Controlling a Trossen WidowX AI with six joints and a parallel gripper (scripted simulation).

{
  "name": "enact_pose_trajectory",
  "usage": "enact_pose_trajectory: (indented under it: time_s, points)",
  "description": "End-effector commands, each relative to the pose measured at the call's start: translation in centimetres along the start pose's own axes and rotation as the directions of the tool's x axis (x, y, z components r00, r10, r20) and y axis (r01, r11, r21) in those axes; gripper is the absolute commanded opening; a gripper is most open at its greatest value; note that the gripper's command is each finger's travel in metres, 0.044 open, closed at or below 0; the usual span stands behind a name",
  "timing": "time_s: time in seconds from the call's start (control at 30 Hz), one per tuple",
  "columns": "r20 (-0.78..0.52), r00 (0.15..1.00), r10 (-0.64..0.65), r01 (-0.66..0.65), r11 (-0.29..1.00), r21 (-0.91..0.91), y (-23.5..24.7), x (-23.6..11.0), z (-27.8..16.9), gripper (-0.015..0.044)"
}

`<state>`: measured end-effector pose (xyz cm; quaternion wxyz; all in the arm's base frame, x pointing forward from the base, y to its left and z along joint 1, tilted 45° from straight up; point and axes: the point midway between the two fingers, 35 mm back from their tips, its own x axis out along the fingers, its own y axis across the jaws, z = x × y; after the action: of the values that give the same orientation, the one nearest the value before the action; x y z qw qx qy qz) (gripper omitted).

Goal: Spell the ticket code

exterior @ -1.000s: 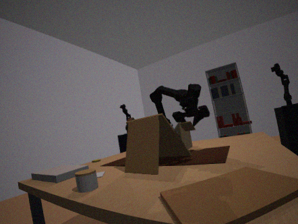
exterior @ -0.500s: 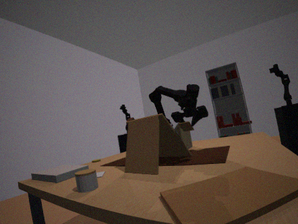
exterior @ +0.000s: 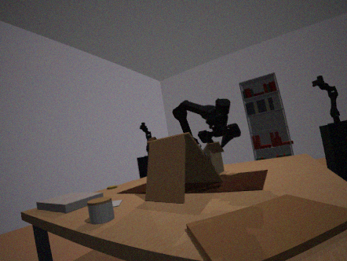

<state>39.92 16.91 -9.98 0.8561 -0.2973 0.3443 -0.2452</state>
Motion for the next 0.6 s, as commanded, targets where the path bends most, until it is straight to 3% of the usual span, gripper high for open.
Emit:
enact_pose_trajectory:
  time_s: [0.0, 0.57]
  points:
    - [0.0, 1.0, -0.002, 0.002, 1.0, -0.005, -0.35, 0.0, -0.09, 0.0]
    - [0.0, 1.0, -0.002, 0.002, 1.0, -0.005, -1.2, 0.02, -0.13, 0.0]
